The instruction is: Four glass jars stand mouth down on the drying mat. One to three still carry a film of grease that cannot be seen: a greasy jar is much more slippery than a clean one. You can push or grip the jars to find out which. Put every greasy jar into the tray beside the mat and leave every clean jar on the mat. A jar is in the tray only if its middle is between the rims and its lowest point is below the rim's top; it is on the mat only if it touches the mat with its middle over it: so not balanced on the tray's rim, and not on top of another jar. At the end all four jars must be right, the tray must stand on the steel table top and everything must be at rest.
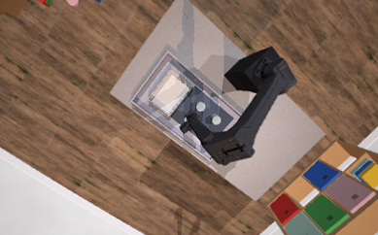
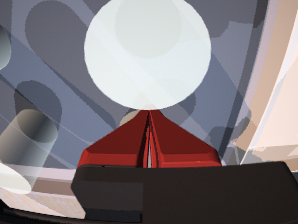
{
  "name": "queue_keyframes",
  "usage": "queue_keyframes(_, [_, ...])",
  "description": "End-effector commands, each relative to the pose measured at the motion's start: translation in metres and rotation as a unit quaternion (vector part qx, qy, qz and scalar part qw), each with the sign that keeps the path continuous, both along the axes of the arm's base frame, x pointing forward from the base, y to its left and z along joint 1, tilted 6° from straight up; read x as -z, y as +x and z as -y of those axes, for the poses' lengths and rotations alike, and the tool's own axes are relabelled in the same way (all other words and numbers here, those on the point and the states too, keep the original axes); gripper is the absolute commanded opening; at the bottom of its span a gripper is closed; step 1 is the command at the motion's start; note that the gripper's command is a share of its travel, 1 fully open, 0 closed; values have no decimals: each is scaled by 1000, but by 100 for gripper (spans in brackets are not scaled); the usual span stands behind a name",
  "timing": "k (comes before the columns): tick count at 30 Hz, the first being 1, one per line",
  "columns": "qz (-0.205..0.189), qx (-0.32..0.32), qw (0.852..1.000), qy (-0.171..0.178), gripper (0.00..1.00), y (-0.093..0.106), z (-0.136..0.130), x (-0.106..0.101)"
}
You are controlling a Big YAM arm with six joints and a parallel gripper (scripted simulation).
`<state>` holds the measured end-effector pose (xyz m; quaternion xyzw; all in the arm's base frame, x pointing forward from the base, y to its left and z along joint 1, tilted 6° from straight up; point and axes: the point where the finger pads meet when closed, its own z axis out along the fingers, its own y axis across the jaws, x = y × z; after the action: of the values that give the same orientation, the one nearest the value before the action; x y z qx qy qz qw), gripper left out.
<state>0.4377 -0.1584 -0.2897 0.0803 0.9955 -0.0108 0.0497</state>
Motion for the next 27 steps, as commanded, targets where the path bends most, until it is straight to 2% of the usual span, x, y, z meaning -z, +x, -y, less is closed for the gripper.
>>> queue_keyframes(1, [5,-6,1000,0,0,9,-2,1])
queue_keyframes(27, [5,-6,1000,0,0,13,-1,1])
